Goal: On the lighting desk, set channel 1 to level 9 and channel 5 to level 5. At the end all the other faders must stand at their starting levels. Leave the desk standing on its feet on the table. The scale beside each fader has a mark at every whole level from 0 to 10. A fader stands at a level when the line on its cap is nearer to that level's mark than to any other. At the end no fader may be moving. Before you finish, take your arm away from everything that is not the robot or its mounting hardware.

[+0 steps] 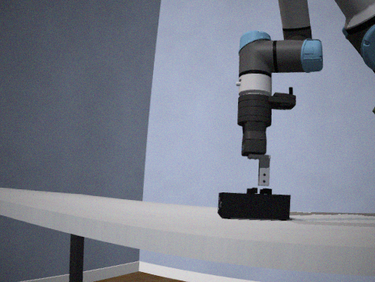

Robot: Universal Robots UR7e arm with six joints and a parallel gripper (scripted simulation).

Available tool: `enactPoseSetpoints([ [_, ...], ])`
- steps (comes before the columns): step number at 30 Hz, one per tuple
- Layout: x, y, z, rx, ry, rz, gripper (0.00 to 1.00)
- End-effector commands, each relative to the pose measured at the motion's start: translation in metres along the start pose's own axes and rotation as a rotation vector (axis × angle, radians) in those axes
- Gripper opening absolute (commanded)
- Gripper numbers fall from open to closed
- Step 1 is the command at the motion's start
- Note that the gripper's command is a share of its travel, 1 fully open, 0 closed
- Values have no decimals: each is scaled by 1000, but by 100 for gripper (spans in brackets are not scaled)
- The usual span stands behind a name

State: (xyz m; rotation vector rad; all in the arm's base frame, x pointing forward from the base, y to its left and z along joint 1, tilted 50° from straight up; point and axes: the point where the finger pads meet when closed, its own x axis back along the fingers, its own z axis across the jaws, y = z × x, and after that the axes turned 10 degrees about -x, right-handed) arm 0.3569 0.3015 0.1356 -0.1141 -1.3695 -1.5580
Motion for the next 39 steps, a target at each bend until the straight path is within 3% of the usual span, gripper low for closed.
enactPoseSetpoints([
  [1, 15, -1, -1, -2, 1, 4, 0],
  [13, 29, -1, -1, -2, 1, 4, 0],
  [39, 29, -1, -1, -30, 1, 4, 0],
])
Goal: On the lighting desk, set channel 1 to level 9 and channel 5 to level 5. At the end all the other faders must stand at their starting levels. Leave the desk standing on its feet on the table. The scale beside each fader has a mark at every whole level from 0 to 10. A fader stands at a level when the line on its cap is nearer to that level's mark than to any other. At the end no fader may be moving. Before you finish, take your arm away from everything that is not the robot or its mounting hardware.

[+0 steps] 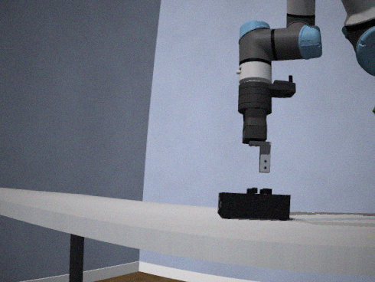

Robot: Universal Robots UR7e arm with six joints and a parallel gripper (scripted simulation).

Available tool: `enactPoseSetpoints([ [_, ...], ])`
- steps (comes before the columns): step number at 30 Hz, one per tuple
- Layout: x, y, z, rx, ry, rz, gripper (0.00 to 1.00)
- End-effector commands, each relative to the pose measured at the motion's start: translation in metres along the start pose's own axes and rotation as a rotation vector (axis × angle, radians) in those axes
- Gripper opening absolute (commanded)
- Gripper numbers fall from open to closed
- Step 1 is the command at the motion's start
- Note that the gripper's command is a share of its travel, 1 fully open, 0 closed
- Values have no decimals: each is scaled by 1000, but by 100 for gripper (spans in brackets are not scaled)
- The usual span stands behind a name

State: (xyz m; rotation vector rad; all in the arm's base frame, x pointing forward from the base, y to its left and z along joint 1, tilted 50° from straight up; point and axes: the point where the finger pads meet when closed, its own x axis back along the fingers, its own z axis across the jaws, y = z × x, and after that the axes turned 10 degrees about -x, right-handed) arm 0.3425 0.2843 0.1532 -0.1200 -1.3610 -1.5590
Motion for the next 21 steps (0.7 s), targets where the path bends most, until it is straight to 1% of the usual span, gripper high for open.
enactPoseSetpoints([
  [1, 0, 0, -1, -29, -1, -1, 0],
  [8, 0, 0, -1, -80, -1, 0, 0],
  [18, -1, 0, -2, -272, -2, 1, 0],
  [21, -1, 0, -2, -299, -2, 1, 0],
])
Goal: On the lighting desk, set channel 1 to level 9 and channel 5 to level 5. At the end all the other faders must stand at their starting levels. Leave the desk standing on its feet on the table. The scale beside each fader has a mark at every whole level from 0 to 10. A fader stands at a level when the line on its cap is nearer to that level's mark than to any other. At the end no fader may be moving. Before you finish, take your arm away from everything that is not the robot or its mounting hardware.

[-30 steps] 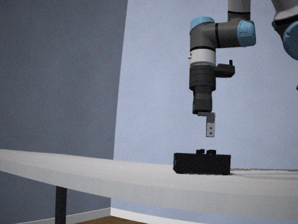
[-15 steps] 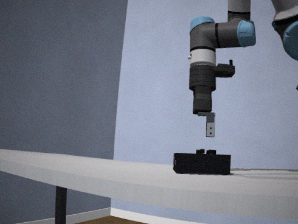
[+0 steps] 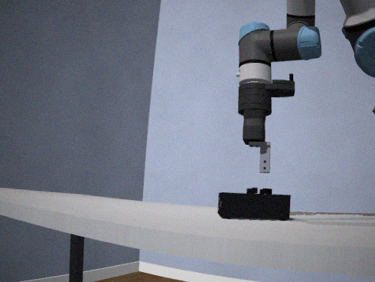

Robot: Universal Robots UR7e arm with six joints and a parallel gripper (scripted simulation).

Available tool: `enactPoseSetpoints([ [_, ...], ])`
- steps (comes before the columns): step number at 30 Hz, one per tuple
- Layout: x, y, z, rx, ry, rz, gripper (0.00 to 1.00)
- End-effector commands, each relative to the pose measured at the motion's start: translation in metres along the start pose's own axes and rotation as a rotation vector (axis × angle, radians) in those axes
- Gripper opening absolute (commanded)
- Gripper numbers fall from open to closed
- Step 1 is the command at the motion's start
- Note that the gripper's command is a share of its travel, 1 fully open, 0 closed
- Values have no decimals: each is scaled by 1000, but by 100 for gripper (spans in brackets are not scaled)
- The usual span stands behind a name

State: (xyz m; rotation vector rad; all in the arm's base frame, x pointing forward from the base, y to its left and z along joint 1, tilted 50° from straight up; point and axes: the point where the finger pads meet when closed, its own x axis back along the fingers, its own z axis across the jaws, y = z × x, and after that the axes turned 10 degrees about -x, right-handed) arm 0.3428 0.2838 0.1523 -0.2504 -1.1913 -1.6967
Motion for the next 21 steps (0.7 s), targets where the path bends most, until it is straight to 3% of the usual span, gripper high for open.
enactPoseSetpoints([
  [1, 0, 1, -1, -115, -4, -2, 0],
  [21, -2, 11, -3, -797, -6, -1, 0],
])
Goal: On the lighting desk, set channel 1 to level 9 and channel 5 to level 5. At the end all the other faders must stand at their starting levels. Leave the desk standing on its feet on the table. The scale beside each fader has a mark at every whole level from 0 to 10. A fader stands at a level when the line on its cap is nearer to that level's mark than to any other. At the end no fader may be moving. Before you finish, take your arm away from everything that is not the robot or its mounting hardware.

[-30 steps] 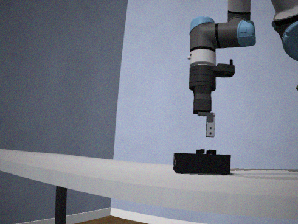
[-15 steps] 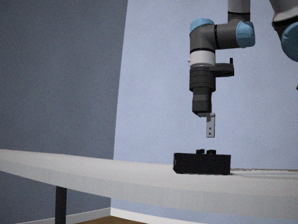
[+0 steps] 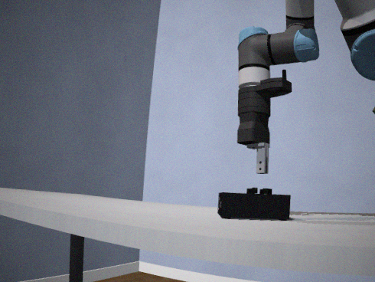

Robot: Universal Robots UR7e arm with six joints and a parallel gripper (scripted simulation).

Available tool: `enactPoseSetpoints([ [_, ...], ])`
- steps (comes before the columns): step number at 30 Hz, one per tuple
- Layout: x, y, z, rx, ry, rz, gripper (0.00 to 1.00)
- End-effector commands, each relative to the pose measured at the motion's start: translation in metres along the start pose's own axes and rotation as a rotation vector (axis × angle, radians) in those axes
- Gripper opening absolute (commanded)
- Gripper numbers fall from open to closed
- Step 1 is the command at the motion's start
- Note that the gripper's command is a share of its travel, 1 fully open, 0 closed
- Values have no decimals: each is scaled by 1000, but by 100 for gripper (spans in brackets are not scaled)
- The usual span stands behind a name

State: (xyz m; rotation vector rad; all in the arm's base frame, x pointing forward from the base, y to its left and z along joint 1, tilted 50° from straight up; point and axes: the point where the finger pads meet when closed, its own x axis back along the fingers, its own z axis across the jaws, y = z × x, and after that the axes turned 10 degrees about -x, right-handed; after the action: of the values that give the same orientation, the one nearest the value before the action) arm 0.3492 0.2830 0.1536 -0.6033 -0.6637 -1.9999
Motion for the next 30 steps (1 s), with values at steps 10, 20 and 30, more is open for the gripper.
enactPoseSetpoints([
  [10, -1, 19, 5, -634, -1, -12, 0],
  [20, -1, 34, 5, -1020, 1, -11, 0],
  [30, 0, 50, 2, -1424, 5, -12, 0],
])
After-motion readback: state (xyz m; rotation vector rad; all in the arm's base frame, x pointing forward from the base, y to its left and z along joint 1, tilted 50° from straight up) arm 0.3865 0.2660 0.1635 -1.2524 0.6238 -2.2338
